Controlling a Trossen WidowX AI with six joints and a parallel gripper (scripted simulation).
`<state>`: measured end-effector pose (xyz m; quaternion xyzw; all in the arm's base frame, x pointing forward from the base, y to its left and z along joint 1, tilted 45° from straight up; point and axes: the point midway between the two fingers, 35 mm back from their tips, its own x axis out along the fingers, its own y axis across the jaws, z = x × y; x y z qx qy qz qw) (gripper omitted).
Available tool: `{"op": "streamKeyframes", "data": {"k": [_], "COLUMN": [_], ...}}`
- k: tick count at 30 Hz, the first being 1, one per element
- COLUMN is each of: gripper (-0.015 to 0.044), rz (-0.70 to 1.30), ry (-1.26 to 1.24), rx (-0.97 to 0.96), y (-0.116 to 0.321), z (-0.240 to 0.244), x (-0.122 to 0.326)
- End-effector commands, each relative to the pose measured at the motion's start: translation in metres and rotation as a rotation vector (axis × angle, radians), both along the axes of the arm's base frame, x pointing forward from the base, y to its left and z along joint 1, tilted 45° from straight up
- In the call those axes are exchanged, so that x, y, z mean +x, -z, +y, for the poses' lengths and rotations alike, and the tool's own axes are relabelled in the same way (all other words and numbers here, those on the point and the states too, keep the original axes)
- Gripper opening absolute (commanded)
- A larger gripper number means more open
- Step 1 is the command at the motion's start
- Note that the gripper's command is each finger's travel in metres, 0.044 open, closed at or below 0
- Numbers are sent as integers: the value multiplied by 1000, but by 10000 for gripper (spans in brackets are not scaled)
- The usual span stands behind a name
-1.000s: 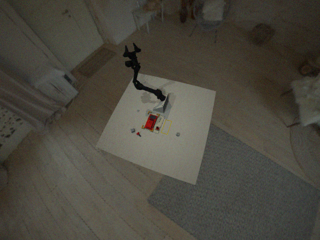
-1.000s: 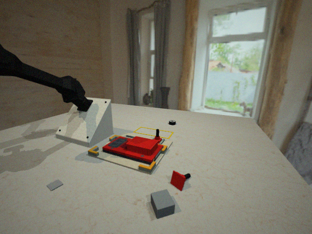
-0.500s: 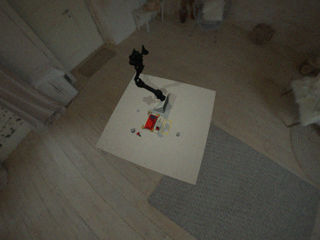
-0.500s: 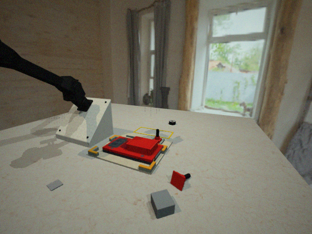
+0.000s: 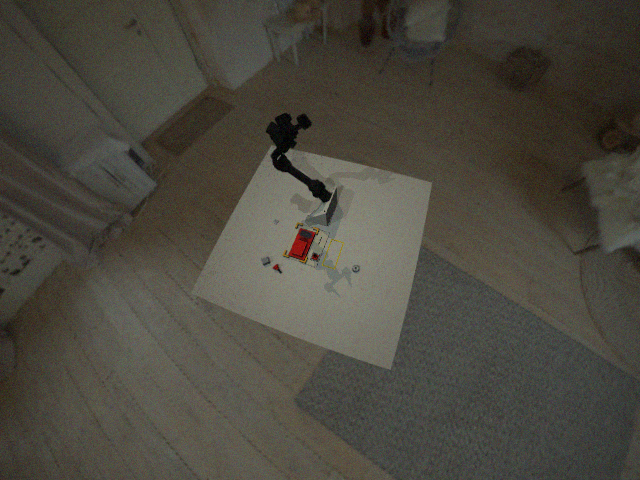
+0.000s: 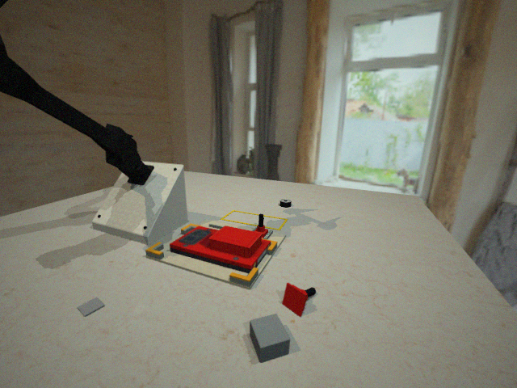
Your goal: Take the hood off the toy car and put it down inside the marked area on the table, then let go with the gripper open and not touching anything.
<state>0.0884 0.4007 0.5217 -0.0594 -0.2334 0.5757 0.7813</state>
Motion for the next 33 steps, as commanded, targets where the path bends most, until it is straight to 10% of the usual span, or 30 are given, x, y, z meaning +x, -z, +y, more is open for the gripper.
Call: {"op": "streamKeyframes", "data": {"k": [1, 33], "gripper": [440, 440], "rz": [74, 683], "ry": [91, 911], "rx": [-83, -613], "y": [30, 284], "z": [8, -108], "x": [35, 278]}}
